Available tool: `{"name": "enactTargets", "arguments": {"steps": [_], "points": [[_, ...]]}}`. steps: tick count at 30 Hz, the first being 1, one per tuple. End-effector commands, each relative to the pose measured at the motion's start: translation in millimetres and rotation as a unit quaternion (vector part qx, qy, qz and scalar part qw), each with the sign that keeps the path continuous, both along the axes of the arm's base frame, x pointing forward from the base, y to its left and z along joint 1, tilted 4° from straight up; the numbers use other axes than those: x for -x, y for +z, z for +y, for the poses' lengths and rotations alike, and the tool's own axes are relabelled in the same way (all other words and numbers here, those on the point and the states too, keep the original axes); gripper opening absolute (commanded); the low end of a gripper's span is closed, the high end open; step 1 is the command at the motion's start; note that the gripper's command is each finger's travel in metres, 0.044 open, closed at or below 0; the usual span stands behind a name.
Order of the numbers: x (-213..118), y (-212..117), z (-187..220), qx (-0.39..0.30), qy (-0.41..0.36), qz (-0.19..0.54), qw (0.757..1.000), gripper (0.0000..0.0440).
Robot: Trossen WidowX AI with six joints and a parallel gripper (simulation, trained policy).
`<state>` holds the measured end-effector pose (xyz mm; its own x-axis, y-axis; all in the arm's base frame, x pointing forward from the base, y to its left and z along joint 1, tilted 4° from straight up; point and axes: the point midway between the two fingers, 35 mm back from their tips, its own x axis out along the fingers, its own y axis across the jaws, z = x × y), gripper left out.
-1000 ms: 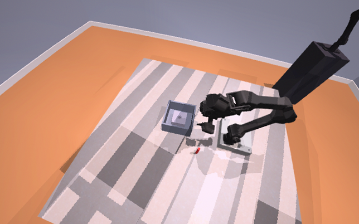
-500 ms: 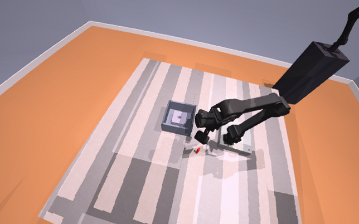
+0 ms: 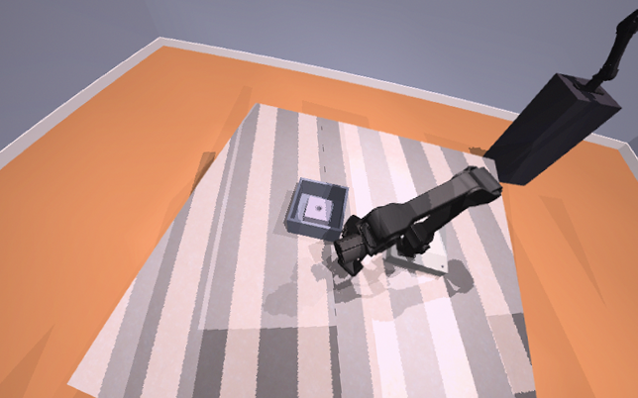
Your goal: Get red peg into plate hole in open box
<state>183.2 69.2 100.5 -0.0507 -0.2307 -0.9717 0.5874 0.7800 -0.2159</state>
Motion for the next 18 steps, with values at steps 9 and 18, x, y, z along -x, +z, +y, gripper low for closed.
{"name": "enactTargets", "arguments": {"steps": [9, 18], "points": [[2.5, -41.8, 16.1, 0.01, -0.027, 0.021, 0.999, 0.044], [-0.7, -79.1, 21.9, 0.011, -0.031, 0.009, 0.999, 0.044]]}}
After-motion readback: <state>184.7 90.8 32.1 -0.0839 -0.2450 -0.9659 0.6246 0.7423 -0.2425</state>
